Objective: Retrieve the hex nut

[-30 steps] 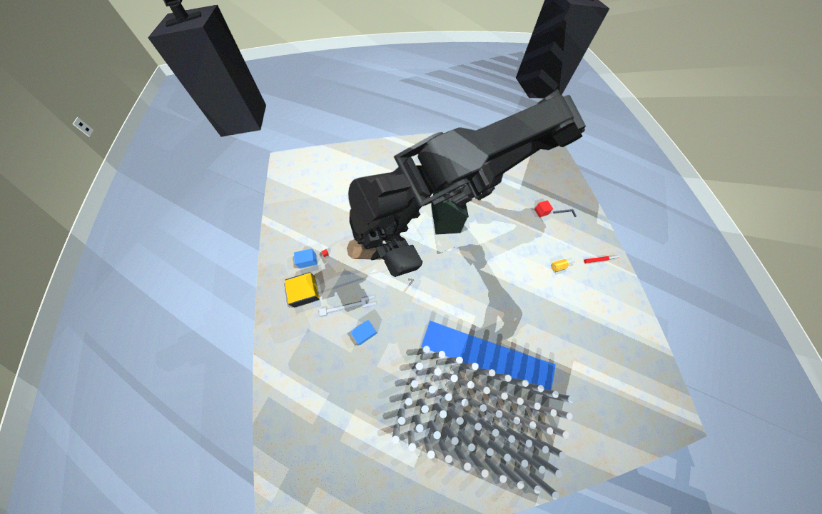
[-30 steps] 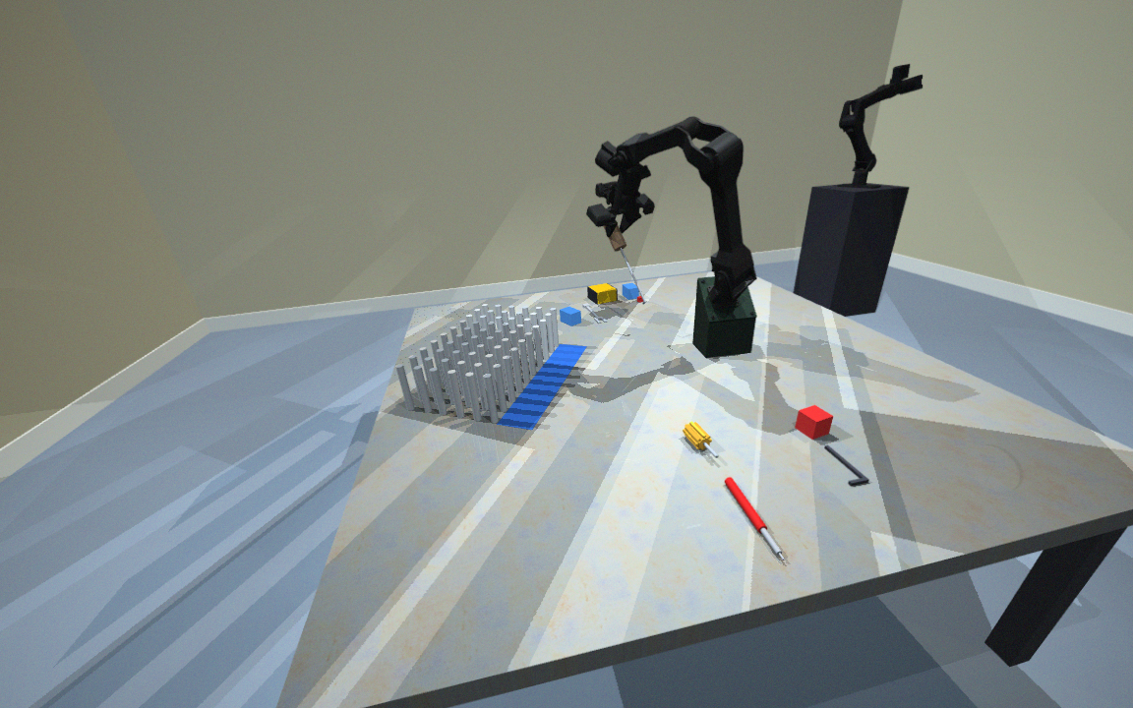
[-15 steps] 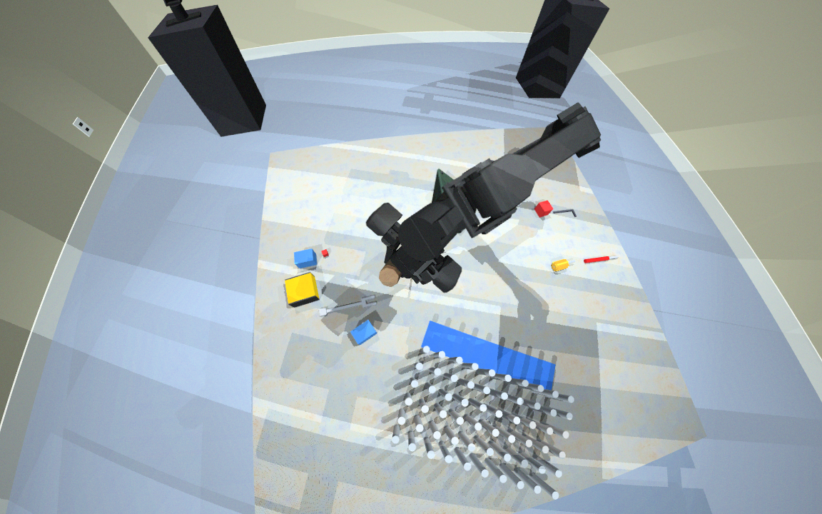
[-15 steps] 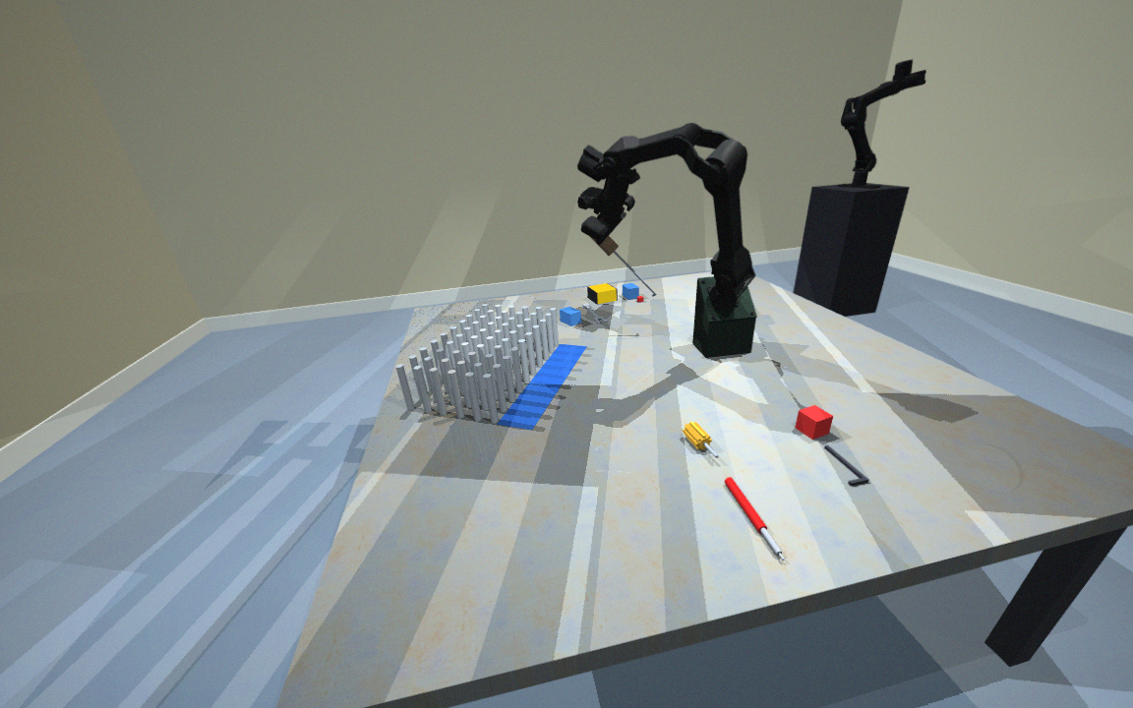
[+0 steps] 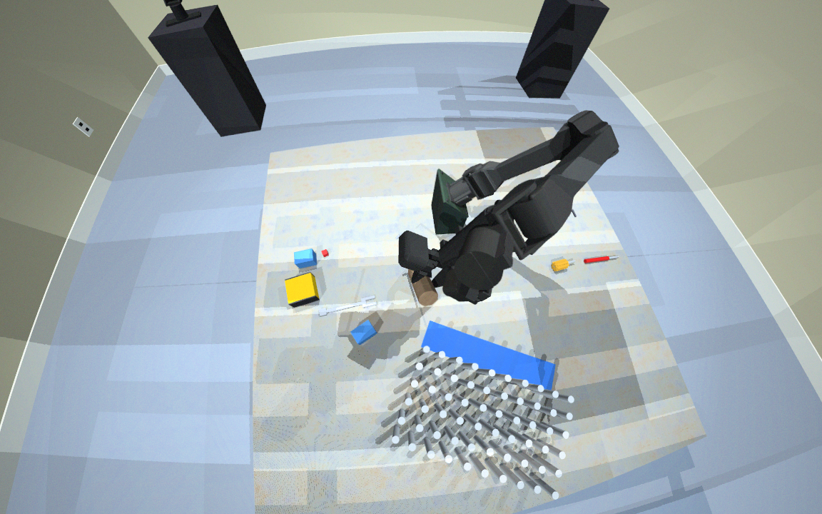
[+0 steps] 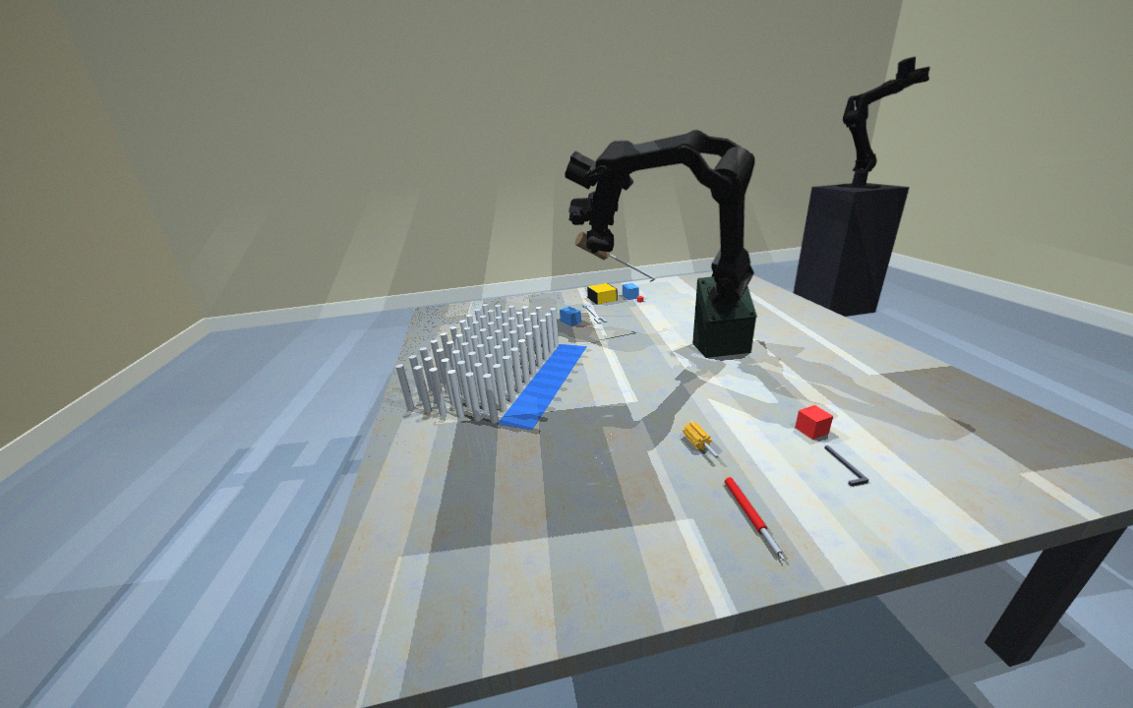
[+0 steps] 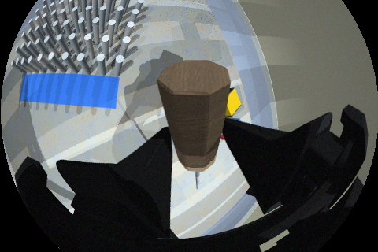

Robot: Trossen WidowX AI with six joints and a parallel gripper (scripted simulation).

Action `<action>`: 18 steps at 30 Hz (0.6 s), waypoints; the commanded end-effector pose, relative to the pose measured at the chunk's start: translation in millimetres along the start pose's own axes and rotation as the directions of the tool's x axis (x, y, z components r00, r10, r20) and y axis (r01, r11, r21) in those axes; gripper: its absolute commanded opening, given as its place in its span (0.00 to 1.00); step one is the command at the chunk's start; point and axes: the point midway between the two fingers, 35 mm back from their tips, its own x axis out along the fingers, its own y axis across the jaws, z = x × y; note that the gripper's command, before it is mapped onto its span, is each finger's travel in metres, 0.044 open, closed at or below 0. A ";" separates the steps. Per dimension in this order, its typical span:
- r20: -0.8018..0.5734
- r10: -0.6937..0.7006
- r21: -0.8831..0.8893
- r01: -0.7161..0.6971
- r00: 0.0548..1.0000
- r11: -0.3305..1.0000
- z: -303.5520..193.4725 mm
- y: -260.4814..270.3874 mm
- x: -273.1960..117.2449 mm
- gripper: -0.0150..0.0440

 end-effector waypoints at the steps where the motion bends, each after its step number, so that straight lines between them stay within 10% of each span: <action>1: 0.008 -0.001 -0.143 0.002 1.000 0.990 6.5 15.9 -5.8 0.25; 18: 0.037 0.013 -0.655 0.014 0.999 0.755 21.5 87.2 -24.9 0.25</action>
